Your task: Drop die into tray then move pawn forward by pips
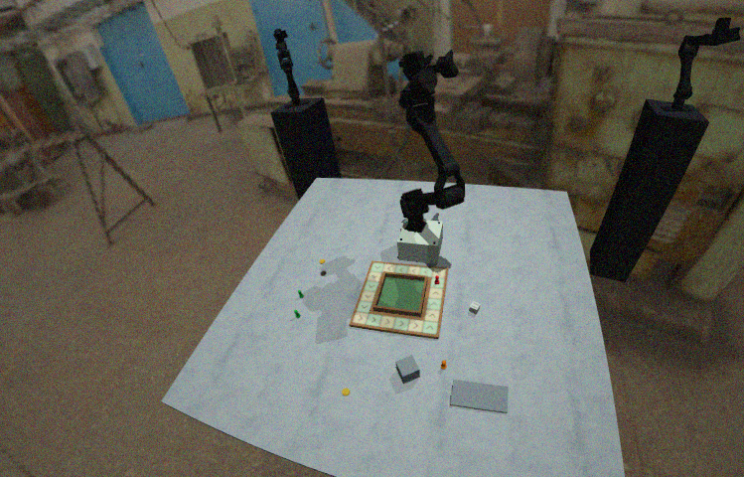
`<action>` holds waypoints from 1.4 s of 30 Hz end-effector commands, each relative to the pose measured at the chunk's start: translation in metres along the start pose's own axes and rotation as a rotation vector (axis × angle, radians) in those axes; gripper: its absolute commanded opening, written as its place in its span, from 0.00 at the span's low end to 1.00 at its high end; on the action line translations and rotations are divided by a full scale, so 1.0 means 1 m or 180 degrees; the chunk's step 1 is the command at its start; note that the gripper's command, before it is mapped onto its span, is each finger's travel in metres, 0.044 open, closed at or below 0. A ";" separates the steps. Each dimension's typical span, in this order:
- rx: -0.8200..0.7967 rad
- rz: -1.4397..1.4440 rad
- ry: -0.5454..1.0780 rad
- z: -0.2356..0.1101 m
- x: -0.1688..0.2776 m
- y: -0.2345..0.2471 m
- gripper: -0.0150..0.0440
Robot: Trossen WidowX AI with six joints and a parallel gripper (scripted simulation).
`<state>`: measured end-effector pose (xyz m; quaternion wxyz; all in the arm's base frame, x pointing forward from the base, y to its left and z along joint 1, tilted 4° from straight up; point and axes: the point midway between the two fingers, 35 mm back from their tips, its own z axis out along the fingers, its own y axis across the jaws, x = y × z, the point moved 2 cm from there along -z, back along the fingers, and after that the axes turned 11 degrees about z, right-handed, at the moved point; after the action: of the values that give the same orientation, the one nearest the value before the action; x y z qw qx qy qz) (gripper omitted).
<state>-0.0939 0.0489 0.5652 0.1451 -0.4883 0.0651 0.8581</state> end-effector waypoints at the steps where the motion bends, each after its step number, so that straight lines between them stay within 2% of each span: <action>1: -0.0024 0.0009 0.0000 0.000 0.000 0.002 0.89; 5: -0.0514 0.0187 0.0004 0.006 0.001 0.041 0.72; 10: -0.1259 0.0456 0.0022 0.000 -0.001 0.100 0.72; 20: -0.2601 0.0932 0.0106 -0.051 -0.010 0.191 0.72; 25: -0.3388 0.1194 0.0220 -0.101 -0.022 0.235 0.72; 31: -0.4347 0.1442 0.0404 -0.177 -0.037 0.269 0.72; 36: -0.5143 0.1569 0.0593 -0.248 -0.050 0.278 0.72; 42: -0.6092 0.1586 0.0853 -0.339 -0.060 0.265 0.72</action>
<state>0.0891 -0.2963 0.4515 -0.4776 -0.4740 -0.4974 0.5476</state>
